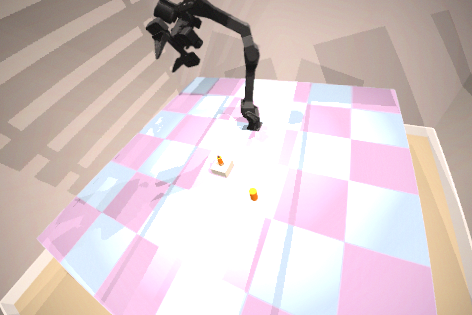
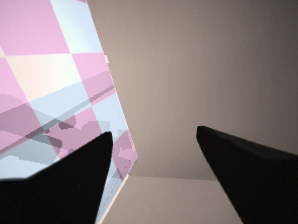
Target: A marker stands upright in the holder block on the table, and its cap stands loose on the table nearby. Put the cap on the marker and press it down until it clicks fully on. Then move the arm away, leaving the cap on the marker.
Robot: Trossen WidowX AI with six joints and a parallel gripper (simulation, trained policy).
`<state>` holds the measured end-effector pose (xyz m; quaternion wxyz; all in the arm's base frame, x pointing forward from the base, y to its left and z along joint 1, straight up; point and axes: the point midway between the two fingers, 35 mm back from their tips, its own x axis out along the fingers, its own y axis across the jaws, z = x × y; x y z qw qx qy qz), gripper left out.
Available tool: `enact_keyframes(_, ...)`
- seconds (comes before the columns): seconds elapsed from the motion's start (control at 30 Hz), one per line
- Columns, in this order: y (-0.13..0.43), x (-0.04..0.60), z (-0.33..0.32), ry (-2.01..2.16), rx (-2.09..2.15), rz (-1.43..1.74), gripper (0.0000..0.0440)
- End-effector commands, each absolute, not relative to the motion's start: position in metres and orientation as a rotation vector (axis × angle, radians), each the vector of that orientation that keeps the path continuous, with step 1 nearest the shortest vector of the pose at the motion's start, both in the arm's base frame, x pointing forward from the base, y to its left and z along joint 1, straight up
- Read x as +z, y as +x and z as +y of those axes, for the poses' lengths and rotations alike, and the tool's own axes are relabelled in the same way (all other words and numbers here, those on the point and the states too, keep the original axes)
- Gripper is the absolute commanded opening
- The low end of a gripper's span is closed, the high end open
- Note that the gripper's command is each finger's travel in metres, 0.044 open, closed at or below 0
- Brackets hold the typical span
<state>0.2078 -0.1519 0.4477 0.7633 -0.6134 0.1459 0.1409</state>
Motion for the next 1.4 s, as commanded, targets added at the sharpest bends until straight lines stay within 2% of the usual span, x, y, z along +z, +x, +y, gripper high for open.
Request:
enact_keyframes(0.0, 0.218, 0.435, -0.157, -1.318, 0.363, 0.326, 0.0302)
enact_keyframes(1.37, 0.305, 0.338, -0.146, -1.283, 0.84, 0.392, 0.0306)
